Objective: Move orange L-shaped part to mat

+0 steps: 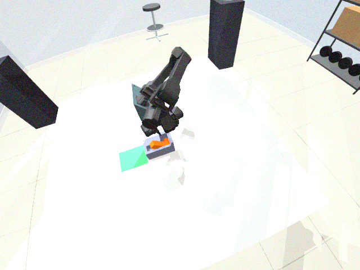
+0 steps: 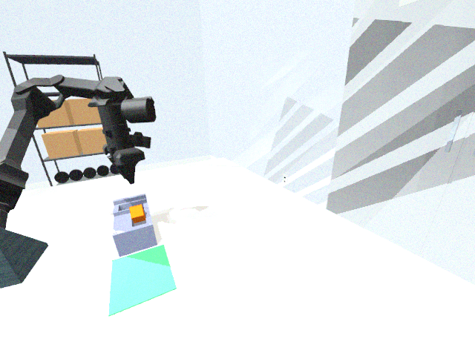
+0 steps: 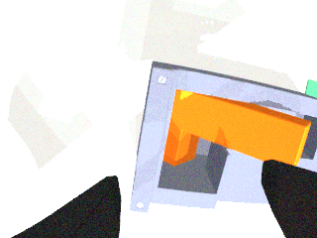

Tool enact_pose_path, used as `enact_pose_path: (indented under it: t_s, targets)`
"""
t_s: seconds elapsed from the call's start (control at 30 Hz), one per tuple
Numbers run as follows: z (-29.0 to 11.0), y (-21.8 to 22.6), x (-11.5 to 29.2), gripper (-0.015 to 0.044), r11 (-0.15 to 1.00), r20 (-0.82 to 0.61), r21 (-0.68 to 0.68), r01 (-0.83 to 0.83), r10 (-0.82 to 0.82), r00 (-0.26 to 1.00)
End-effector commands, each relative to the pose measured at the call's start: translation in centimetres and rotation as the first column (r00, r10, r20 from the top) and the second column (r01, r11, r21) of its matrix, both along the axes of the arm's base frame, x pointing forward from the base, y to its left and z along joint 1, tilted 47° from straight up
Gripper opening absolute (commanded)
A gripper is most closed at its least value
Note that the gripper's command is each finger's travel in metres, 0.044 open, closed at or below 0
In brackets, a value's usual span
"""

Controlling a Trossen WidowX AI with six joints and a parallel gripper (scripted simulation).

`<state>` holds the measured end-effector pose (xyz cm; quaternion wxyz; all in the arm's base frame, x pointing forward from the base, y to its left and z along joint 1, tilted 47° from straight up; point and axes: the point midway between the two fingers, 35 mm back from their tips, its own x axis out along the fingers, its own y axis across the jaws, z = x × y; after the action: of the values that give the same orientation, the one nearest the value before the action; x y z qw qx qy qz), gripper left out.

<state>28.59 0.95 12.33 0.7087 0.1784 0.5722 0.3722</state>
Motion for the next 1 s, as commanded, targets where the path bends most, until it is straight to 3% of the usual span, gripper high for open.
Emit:
enact_pose_path:
  t_s: [0.0, 0.17, 0.43, 0.97]
  targets:
    - [-1.0, -1.1, 0.3, 0.0280, 0.982, 0.192, -0.044, -0.185, 0.190, 0.963]
    - [-2.4, -2.5, 0.7, 0.0280, 0.888, 0.448, -0.163, -0.429, 0.454, 0.770]
    - [-4.5, -4.6, 1.0, 0.0280, 0.646, 0.664, -0.429, -0.631, 0.699, 0.264]
    - [-5.9, -3.2, 1.2, 0.0280, 0.640, 0.667, -0.435, -0.633, 0.702, 0.251]
